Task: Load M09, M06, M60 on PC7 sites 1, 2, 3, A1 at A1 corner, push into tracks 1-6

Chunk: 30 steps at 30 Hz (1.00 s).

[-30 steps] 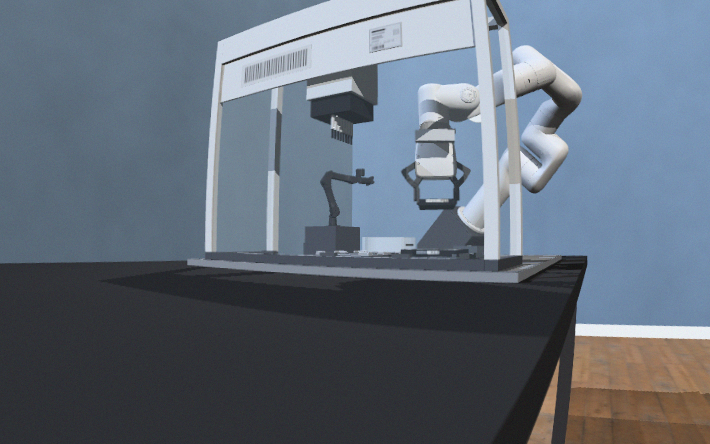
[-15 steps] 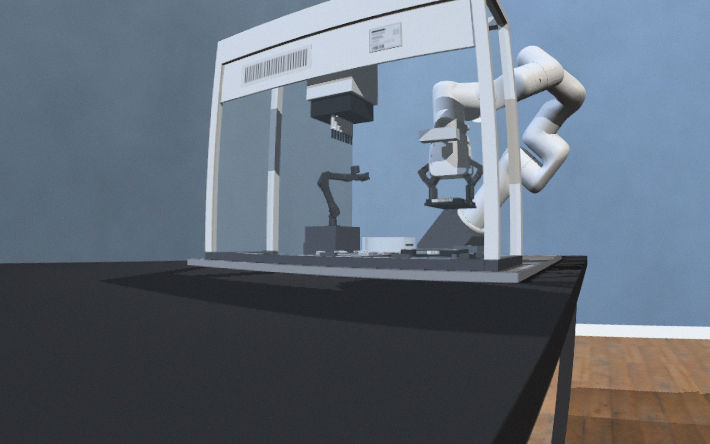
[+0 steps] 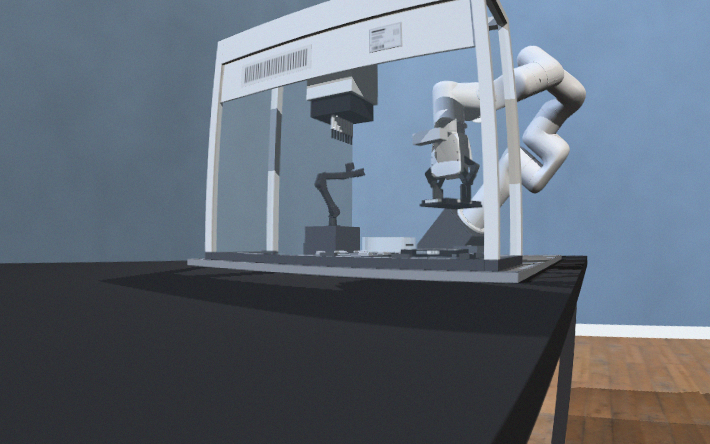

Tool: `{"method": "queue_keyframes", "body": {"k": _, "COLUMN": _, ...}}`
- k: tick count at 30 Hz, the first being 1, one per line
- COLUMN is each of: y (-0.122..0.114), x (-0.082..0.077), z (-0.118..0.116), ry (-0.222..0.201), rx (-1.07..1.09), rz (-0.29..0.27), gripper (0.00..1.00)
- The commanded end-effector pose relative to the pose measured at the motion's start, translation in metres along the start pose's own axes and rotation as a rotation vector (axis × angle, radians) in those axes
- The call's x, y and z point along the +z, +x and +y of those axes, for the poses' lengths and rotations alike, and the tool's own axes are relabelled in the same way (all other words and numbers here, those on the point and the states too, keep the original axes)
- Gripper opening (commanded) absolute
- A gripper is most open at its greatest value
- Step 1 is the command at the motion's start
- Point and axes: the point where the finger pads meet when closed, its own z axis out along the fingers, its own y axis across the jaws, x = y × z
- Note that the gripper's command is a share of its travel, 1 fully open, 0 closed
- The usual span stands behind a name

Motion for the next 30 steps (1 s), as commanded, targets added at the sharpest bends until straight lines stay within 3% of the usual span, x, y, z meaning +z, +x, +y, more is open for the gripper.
{"method": "queue_keyframes", "body": {"k": 1, "y": 0.0013, "x": -0.0020, "z": 0.0000, "ry": -0.005, "rx": 0.141, "rz": 0.004, "gripper": 0.00}}
{"method": "queue_keyframes", "body": {"k": 30, "y": 0.0013, "x": -0.0020, "z": 0.0000, "ry": -0.003, "rx": 0.974, "rz": 0.006, "gripper": 0.00}}
